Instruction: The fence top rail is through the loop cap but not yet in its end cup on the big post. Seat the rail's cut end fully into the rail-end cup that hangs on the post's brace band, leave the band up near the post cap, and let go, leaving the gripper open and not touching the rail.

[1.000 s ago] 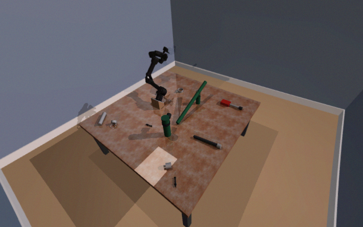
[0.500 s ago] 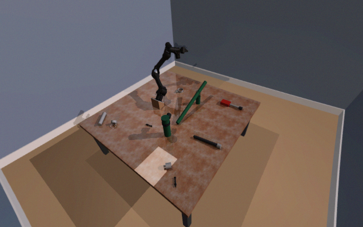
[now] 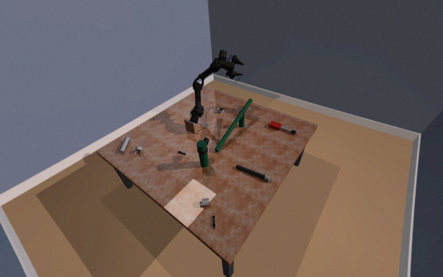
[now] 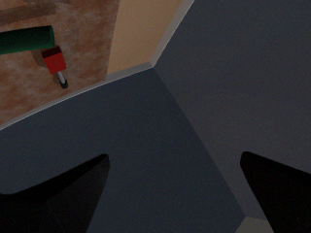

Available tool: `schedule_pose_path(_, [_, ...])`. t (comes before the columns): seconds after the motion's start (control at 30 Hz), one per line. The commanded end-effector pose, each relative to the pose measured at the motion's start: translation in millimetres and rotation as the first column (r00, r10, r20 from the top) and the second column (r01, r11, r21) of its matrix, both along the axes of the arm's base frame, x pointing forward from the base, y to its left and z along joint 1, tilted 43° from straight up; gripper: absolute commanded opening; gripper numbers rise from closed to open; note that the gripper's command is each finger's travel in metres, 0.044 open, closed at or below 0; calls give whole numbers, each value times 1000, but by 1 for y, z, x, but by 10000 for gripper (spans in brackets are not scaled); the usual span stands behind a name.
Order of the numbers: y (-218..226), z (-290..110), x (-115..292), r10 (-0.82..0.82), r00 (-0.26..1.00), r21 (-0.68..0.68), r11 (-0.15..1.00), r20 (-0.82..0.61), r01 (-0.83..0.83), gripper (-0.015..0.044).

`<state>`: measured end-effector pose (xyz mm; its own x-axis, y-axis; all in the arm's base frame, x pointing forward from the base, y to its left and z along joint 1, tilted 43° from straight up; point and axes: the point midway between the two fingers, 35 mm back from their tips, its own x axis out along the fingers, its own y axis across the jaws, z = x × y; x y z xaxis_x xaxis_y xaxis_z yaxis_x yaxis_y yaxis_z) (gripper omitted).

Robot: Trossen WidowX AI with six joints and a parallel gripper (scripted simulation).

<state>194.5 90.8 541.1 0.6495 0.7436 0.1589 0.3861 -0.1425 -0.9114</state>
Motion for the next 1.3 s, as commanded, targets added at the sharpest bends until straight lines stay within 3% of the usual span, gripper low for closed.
schedule_pose_path(0.0, [-20, -32, 49, -31, 964, 118, 991, -263, 64, 440])
schedule_pose_path(0.1, [-39, -63, 83, -30, 882, 206, 968, -471, 143, 440])
schedule_pose_path(0.37, [-89, -141, 140, 2, 592, 303, 861, -806, 409, 440])
schedule_pose_path(0.47, [-105, -173, 153, 68, 446, 316, 800, -893, 511, 440])
schedule_pose_path(0.57, [-125, -219, 166, 194, 222, 294, 694, -955, 657, 440])
schedule_pose_path(0.73, [-154, -295, 170, 449, -115, 140, 497, -886, 857, 440])
schedule_pose_path(0.9, [-175, -371, 154, 730, -341, -171, 300, -592, 939, 440])
schedule_pose_path(1.0, [-181, -401, 141, 836, -371, -341, 238, -406, 910, 440])
schedule_pose_path(1.27, [-184, -406, 140, 827, -385, -338, 254, -410, 906, 440])
